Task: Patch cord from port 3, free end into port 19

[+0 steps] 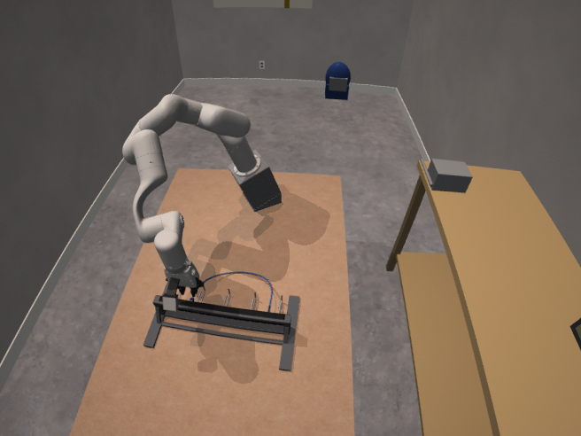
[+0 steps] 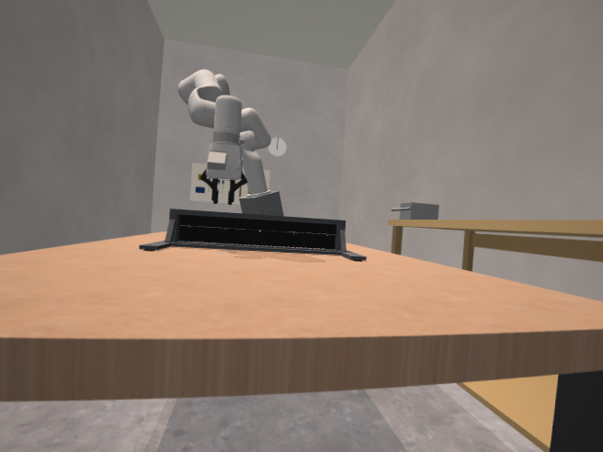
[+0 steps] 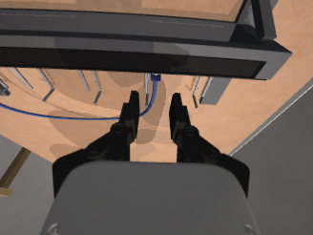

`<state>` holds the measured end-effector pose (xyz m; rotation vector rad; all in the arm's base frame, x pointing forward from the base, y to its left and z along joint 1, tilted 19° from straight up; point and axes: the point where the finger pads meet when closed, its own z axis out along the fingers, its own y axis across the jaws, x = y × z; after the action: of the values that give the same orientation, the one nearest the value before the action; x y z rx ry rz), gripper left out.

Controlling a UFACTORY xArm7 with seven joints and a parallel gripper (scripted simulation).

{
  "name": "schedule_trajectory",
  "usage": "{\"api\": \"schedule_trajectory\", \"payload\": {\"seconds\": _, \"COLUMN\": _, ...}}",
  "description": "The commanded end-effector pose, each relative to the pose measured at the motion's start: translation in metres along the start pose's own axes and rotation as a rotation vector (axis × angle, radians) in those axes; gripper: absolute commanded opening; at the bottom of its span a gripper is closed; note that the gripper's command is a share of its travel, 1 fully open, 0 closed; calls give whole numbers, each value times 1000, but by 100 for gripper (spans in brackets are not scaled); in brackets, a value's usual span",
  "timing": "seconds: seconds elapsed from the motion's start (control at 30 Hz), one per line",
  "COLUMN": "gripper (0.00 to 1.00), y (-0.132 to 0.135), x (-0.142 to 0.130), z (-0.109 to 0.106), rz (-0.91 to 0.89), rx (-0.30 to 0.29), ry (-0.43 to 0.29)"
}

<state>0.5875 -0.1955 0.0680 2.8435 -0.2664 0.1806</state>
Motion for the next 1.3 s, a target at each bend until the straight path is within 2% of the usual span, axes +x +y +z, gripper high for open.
{"api": "schedule_trajectory", "payload": {"seconds": 0.0, "gripper": 38, "y": 0, "x": 1, "z": -16, "rz": 0, "rx": 1, "ry": 4}}
{"api": "schedule_trajectory", "payload": {"seconds": 0.33, "gripper": 38, "y": 0, "x": 0, "z": -31, "rz": 0, "rx": 1, "ry": 4}}
{"api": "schedule_trajectory", "payload": {"seconds": 0.67, "gripper": 38, "y": 0, "x": 0, "z": -33, "rz": 0, "rx": 1, "ry": 4}}
{"api": "schedule_trajectory", "payload": {"seconds": 0.7, "gripper": 0, "y": 0, "x": 0, "z": -33, "rz": 0, "rx": 1, "ry": 4}}
{"api": "schedule_trajectory", "payload": {"seconds": 1.27, "gripper": 0, "y": 0, "x": 0, "z": -33, "rz": 0, "rx": 0, "ry": 5}}
